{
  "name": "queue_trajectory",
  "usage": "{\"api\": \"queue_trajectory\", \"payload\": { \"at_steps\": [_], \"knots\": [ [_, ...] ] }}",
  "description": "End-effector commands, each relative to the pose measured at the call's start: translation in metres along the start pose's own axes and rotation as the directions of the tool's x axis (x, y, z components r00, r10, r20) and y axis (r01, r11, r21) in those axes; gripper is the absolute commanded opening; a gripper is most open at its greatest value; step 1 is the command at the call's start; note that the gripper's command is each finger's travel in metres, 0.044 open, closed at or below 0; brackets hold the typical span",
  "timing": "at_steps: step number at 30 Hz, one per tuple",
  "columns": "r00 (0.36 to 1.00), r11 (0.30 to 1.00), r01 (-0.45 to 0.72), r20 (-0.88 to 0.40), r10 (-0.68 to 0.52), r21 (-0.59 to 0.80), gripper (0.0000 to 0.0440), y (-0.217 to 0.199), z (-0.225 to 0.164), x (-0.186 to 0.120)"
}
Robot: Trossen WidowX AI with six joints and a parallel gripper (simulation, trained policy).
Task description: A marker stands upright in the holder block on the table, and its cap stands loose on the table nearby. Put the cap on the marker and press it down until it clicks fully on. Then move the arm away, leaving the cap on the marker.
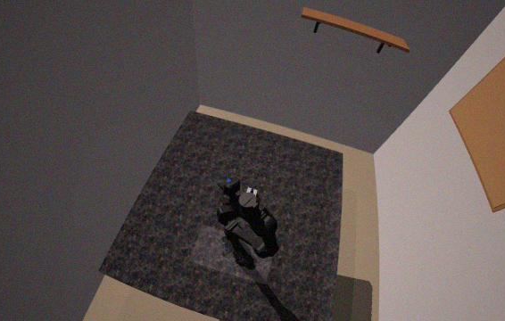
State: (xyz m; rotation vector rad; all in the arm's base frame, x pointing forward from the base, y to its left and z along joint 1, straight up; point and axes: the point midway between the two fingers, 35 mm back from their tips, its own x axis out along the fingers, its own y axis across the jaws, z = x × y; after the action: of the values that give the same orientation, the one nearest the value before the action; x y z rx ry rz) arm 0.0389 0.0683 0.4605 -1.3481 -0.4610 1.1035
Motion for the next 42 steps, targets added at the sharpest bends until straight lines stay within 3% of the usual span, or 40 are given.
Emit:
{"api": "queue_trajectory", "payload": {
  "at_steps": [1, 42],
  "knots": [
    [0.999, 0.999, -0.046, -0.023, 0.047, 0.023, 0.0312, 0.001, -0.002, 0.015],
    [0.894, 0.899, -0.368, -0.177, 0.412, 0.236, 0.0322, 0.022, -0.022, 0.138]
  ]
}}
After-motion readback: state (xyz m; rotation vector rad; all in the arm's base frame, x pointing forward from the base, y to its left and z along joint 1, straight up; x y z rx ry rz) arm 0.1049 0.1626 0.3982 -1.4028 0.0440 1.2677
